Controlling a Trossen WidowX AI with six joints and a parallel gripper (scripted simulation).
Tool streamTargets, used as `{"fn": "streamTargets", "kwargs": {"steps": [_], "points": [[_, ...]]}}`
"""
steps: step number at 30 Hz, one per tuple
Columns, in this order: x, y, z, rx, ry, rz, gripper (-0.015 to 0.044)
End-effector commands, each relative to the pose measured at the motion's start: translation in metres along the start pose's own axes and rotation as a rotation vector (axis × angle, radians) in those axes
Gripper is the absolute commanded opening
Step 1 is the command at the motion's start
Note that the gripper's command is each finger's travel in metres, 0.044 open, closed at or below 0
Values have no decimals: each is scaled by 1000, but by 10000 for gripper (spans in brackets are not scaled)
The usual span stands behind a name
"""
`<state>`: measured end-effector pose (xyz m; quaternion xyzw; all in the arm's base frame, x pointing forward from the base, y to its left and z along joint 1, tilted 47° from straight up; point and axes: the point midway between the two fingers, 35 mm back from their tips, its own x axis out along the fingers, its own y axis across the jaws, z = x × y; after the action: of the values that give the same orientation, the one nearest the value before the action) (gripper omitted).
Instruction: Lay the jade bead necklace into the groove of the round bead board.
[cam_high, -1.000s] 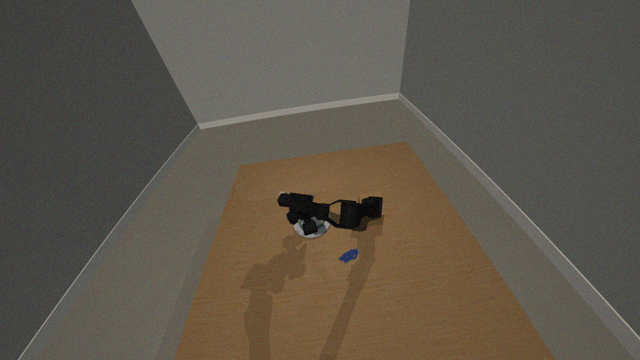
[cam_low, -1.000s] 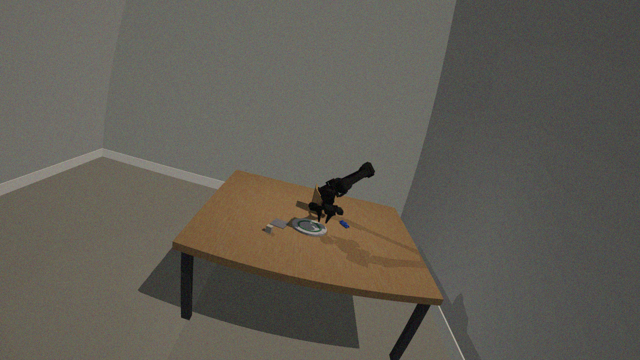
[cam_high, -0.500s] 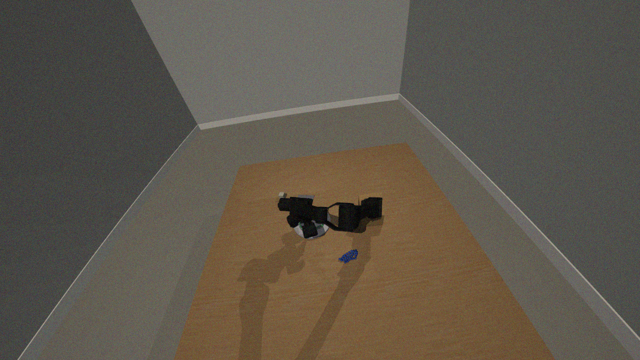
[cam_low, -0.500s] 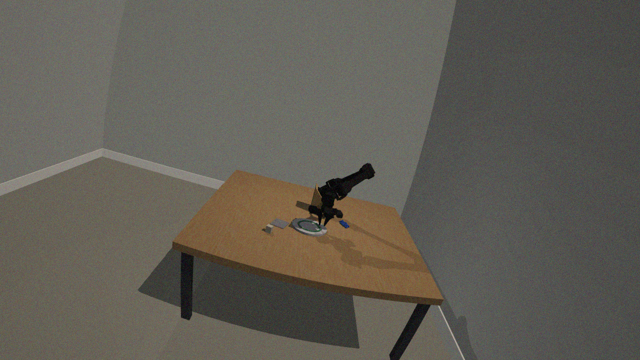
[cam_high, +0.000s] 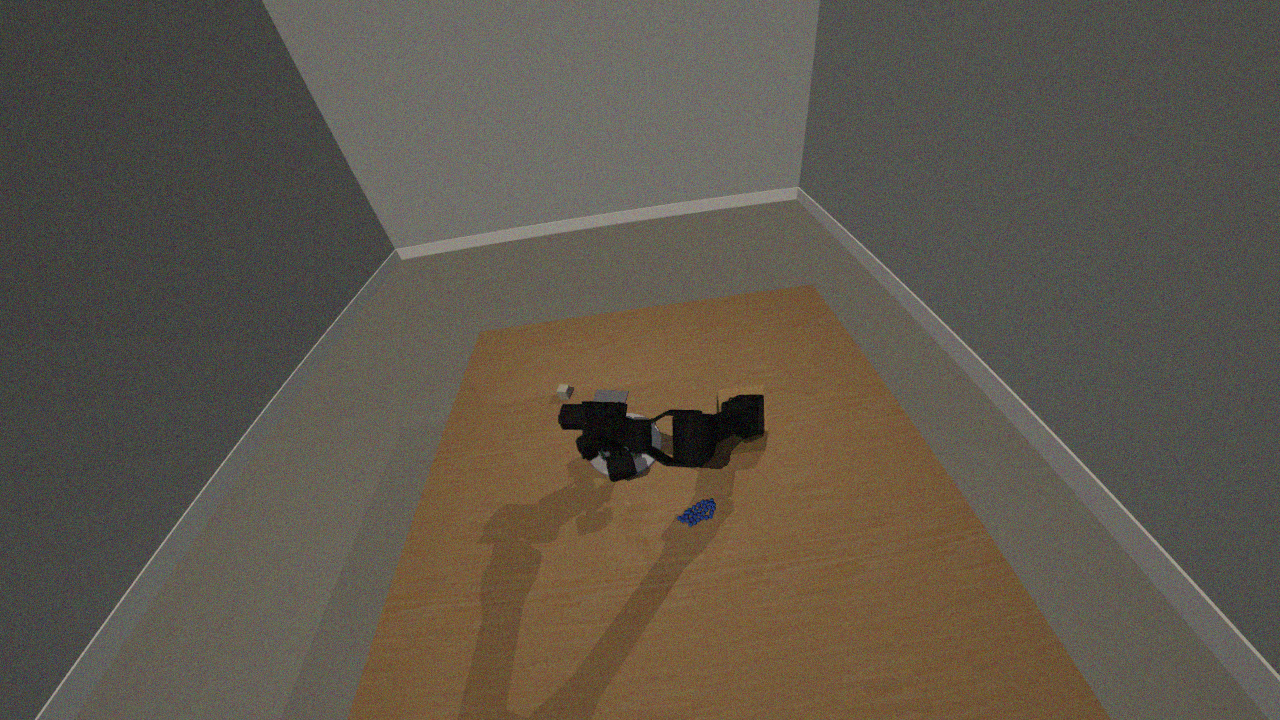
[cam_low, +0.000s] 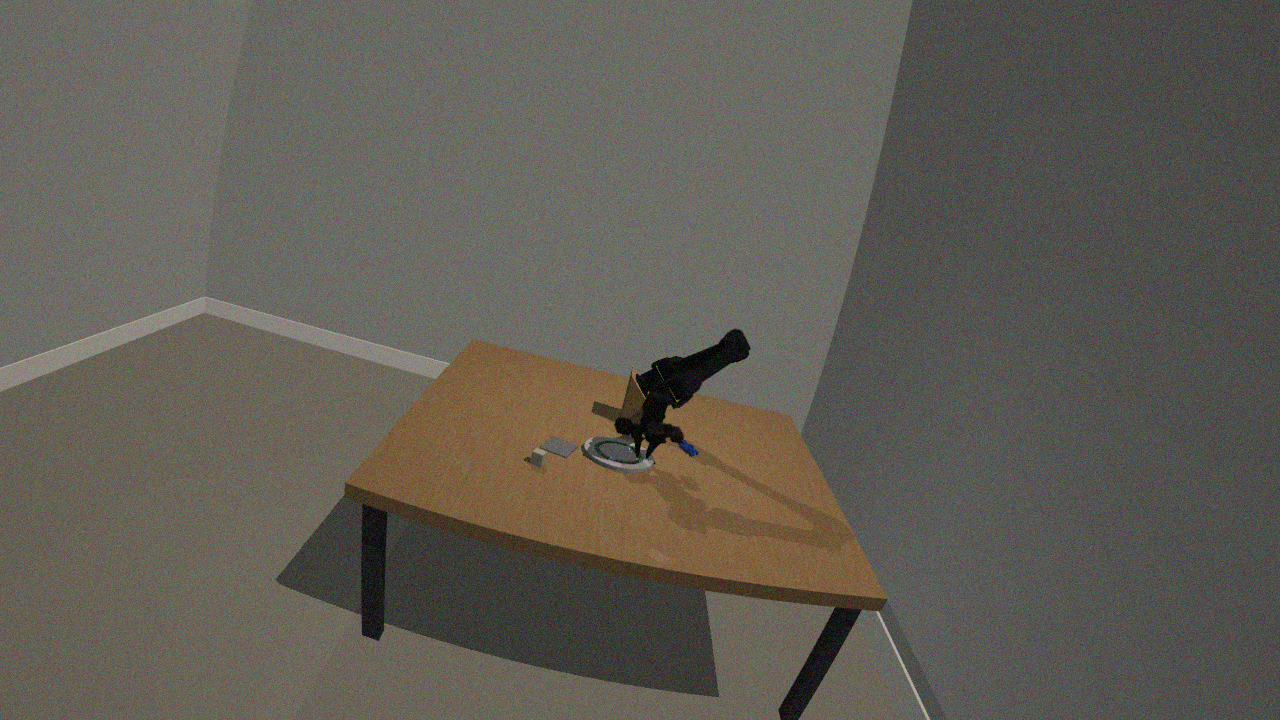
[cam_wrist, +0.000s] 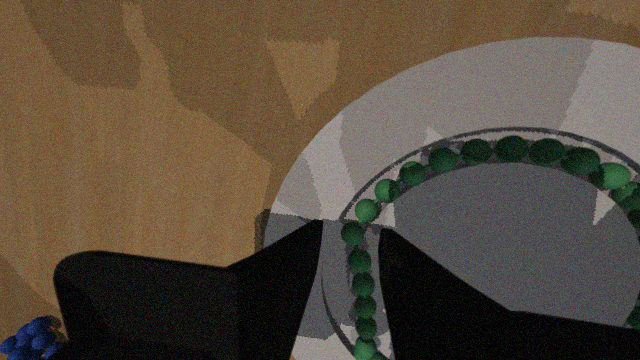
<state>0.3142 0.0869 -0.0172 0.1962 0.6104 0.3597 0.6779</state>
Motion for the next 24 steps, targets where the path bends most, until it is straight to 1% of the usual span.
{"fn": "streamTargets", "kwargs": {"steps": [1,5,6,24], "points": [[3,-1,-1,11,1,5,120],[0,0,0,1,0,0,15],[0,0,0,1,0,0,0],[0,0,0,1,0,0,0]]}}
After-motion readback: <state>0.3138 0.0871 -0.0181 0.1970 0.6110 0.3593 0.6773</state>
